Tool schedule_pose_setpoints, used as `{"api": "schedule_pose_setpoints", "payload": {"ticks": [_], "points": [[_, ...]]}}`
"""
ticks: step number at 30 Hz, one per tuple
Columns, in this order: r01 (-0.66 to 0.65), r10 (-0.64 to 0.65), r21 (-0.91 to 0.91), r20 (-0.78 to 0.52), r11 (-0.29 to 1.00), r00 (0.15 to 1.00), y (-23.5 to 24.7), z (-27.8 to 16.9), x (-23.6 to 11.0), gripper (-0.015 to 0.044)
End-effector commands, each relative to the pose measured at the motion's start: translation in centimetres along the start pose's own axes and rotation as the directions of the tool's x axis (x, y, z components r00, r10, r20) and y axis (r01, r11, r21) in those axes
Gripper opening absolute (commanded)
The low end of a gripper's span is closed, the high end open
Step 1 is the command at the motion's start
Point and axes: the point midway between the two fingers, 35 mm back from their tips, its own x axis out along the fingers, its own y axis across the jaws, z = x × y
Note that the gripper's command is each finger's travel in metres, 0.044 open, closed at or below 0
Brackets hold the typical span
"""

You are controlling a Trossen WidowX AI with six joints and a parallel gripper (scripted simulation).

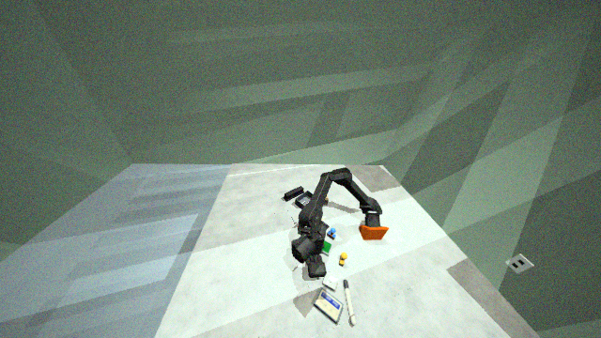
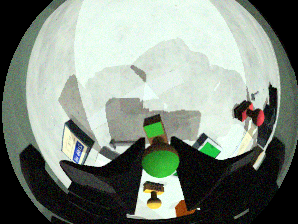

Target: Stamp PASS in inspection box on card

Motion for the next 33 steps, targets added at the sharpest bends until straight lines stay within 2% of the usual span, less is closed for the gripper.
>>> {"api": "schedule_pose_setpoints", "payload": {"ticks": [1, 33], "points": [[-0.006, 0.006, 0.005, 0.002, 1.000, 1.000, 0.1, 0.1, -0.5, 0.0000], [-0.009, 0.009, 0.004, 0.002, 1.000, 1.000, 0.1, 0.1, -2.0, 0.0000]]}}
